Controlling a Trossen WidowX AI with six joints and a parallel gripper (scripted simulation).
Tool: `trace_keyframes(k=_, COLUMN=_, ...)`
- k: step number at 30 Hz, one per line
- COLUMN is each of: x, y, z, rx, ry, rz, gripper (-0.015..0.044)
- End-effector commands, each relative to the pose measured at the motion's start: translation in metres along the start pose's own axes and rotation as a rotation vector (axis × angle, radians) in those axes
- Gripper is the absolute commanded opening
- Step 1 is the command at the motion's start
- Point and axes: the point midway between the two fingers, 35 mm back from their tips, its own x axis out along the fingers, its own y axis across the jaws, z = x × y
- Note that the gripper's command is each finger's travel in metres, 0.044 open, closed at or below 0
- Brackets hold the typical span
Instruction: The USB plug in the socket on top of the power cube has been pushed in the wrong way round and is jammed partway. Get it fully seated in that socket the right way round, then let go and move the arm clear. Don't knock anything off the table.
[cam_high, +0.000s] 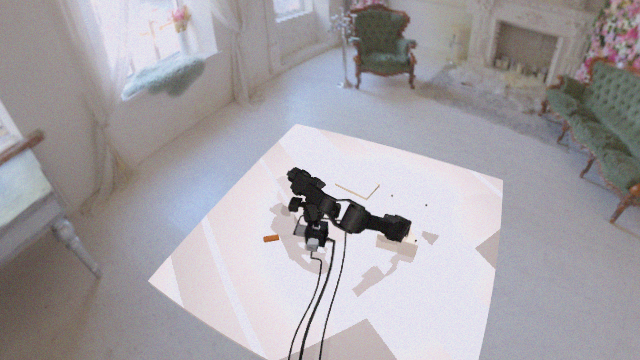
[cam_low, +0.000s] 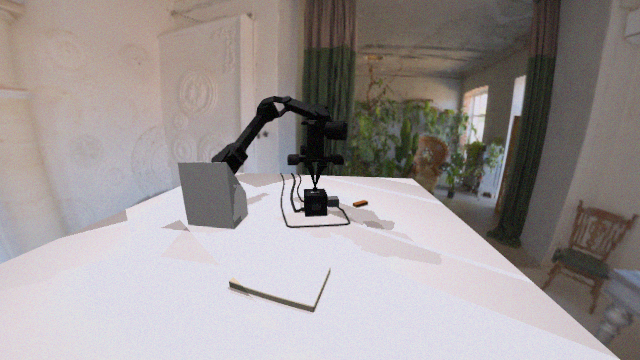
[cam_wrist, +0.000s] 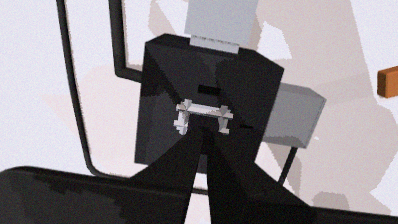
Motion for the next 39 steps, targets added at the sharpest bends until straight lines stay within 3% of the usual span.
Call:
trace_keyframes(k=1, x=0.0006, y=-0.0006, z=0.0006, rx=0.002, ry=-0.003, rz=-0.003, gripper=0.0000)
trace_keyframes(k=39, x=0.0050, y=-0.0006, z=0.0005, rx=0.002, ry=-0.003, rz=-0.003, gripper=0.0000)
